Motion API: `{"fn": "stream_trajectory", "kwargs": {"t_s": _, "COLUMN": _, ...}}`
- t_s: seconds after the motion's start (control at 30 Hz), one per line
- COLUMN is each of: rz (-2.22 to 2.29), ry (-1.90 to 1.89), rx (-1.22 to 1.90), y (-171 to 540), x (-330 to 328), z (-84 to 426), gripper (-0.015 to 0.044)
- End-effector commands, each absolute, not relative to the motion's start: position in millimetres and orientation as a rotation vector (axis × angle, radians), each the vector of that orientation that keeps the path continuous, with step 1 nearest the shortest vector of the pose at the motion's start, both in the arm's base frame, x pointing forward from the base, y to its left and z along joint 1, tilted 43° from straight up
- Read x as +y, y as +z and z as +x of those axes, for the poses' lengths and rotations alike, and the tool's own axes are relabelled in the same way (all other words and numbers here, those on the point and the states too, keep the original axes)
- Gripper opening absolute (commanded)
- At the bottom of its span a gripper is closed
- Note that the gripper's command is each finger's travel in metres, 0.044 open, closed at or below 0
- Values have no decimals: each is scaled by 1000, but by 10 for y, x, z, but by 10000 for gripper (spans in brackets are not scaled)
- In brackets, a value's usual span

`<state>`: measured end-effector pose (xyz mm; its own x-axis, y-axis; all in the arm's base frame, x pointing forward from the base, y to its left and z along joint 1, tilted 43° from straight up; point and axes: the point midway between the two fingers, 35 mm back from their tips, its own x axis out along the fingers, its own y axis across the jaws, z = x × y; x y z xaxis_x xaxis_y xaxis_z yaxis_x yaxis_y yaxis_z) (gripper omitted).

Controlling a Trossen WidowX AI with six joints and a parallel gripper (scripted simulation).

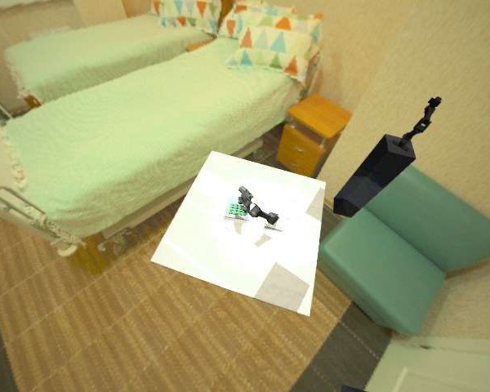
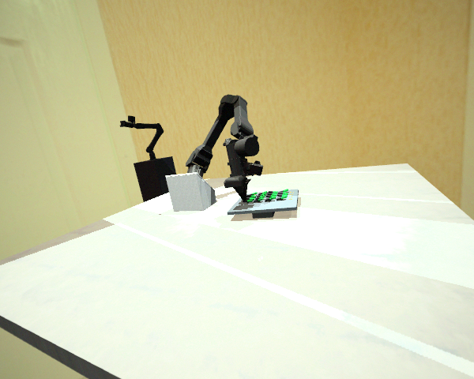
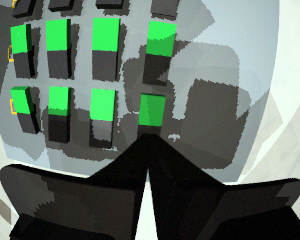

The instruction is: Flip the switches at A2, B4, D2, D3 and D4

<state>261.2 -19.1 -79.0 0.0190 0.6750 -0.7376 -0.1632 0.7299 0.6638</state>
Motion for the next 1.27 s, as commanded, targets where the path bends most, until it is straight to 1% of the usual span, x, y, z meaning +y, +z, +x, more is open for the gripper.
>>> {"fn": "stream_trajectory", "kwargs": {"t_s": 0.0, "rz": 462, "ry": 687, "rx": 1408, "y": -793, "x": -179, "z": 2617, "gripper": 0}}
{"fn": "stream_trajectory", "kwargs": {"t_s": 0.2, "rz": 455, "ry": 686, "rx": 1412, "y": -779, "x": -204, "z": 2617, "gripper": 0}}
{"fn": "stream_trajectory", "kwargs": {"t_s": 0.33, "rz": 452, "ry": 691, "rx": 1430, "y": -405, "x": -551, "z": 2637, "gripper": 0}}
{"fn": "stream_trajectory", "kwargs": {"t_s": 0.4, "rz": 453, "ry": 693, "rx": 1433, "y": -318, "x": -620, "z": 2630, "gripper": 0}}
{"fn": "stream_trajectory", "kwargs": {"t_s": 0.57, "rz": 453, "ry": 693, "rx": 1433, "y": -307, "x": -612, "z": 2651, "gripper": 0}}
{"fn": "stream_trajectory", "kwargs": {"t_s": 0.77, "rz": 454, "ry": 696, "rx": 1430, "y": 84, "x": -280, "z": 3231, "gripper": 0}}
{"fn": "stream_trajectory", "kwargs": {"t_s": 1.23, "rz": 454, "ry": 696, "rx": 1430, "y": 99, "x": -265, "z": 3249, "gripper": 0}}
